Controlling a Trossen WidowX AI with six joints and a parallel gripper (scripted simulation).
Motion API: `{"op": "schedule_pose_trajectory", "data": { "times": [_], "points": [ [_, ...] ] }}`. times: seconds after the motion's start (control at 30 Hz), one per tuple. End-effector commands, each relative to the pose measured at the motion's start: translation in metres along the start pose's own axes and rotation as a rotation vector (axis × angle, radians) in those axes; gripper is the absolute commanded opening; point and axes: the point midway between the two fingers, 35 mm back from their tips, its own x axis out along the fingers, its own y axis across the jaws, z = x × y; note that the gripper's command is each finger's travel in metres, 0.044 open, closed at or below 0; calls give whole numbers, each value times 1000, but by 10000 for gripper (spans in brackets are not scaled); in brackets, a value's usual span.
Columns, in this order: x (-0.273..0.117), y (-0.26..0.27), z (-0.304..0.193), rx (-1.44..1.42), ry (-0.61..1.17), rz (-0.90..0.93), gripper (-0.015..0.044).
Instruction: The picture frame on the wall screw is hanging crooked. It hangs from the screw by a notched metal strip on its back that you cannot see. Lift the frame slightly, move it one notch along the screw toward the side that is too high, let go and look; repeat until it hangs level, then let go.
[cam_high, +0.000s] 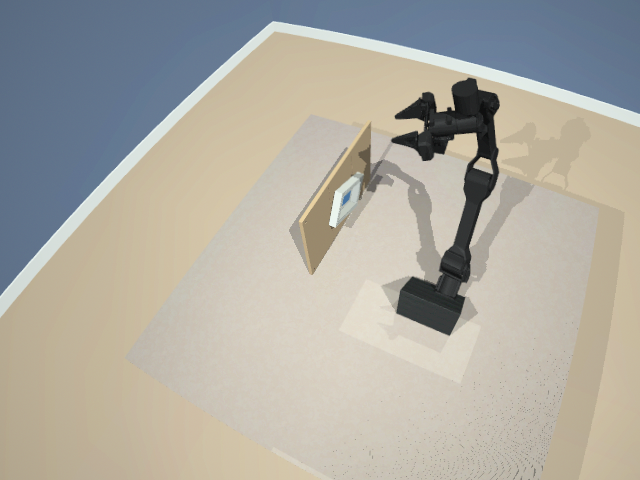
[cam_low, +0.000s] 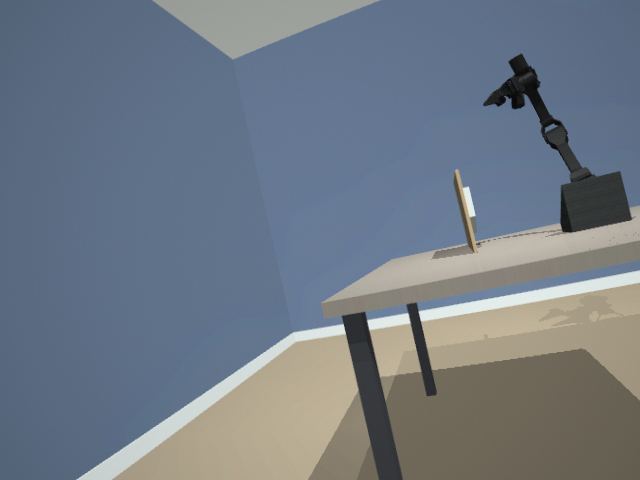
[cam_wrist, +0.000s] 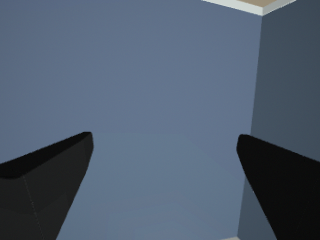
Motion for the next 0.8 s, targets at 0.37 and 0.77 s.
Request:
{"op": "schedule_pose_trajectory", "data": {
  "times": [0.37,0.77],
  "points": [
    [10,64,75,1306,-6,-9,260],
    [9,86,155,2451,48,-45,260]
  ]
}}
